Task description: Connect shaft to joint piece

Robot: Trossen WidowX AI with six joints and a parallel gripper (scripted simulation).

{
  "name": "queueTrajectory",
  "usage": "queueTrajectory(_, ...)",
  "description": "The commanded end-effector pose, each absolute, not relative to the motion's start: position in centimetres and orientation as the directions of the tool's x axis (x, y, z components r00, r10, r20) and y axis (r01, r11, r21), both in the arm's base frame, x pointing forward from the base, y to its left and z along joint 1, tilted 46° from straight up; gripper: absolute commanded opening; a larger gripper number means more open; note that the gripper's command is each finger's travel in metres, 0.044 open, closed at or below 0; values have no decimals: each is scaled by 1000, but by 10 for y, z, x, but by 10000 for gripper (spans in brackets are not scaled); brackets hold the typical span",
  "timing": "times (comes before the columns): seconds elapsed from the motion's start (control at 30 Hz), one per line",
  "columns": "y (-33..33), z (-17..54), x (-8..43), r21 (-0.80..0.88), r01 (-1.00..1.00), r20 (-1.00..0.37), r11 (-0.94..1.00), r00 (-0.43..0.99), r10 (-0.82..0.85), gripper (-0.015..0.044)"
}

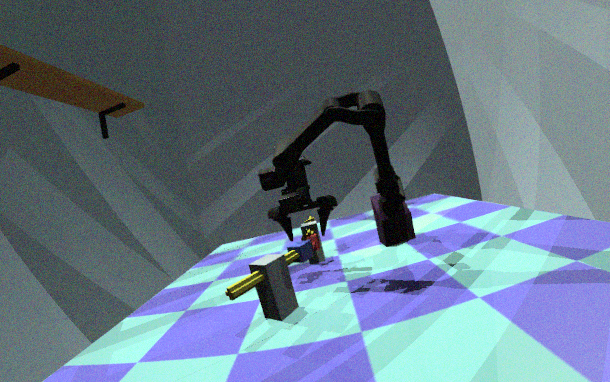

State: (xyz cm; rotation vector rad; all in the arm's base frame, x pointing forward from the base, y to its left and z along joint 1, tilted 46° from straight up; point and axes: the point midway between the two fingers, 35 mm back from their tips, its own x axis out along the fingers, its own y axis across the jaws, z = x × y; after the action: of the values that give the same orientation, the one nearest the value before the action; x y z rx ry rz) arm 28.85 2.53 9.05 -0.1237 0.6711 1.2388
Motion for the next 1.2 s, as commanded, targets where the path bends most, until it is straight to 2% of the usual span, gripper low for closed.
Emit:
queueTrajectory(0.0, 14, 102, 290, 359, -833, -559, 421, 170, 811, 440)
queueTrajectory(0.43, -19, 136, 287, 597, -519, -625, 611, 176, 761, 440)
queueTrajectory(0.87, -47, 173, 274, 705, -107, -682, 701, 170, 711, 440)
queueTrajectory(1.17, -51, 169, 273, 708, -66, -687, 703, 163, 708, 440)
